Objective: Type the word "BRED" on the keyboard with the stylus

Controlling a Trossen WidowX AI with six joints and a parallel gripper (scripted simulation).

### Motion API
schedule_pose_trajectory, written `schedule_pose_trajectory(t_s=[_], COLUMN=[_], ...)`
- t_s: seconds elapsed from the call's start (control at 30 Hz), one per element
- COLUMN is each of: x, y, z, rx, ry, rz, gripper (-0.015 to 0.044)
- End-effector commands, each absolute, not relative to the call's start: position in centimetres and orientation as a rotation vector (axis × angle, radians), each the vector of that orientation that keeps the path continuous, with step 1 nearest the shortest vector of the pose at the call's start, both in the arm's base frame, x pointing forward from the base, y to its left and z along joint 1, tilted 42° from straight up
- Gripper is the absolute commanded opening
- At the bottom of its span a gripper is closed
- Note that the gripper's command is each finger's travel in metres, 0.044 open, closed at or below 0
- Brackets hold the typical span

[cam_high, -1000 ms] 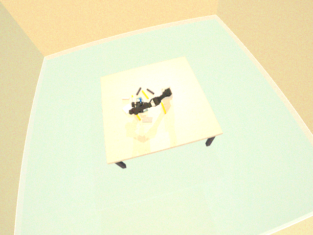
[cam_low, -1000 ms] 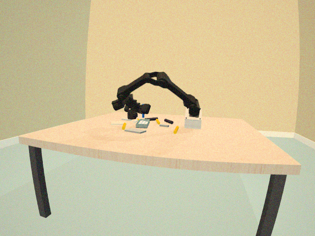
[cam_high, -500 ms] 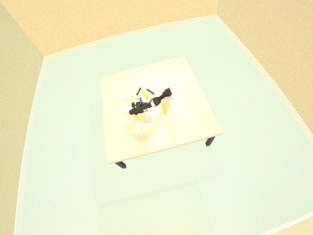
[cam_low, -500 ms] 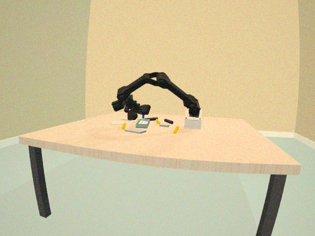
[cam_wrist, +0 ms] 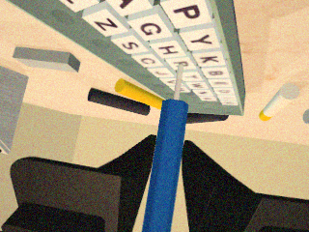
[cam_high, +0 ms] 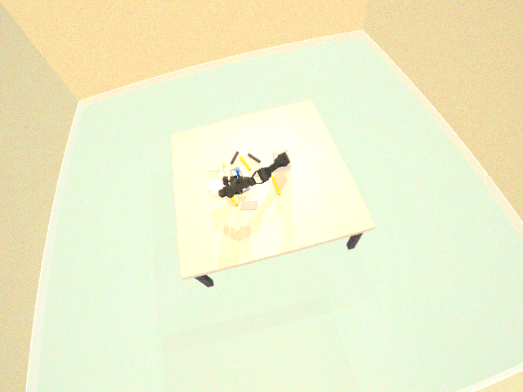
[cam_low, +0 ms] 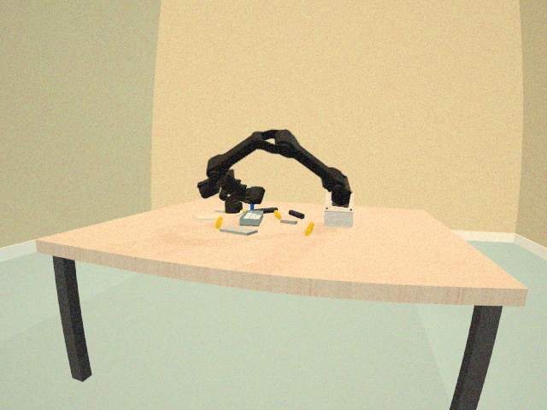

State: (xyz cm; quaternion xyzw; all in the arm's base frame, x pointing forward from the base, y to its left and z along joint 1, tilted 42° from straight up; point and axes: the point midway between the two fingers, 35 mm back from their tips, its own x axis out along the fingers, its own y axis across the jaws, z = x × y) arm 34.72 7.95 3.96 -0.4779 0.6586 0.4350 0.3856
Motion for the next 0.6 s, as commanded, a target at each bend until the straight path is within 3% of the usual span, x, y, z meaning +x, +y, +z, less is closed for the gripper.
schedule_pose_trajectory(t_s=[0.0, 0.57], x=[34.7, 34.7], y=[8.1, 7.0], z=[3.6, 4.8], rx=[-1.210, -1.211], ry=[1.680, 1.680], rz=[1.109, 1.108], gripper=[0.0081, 0.0081])
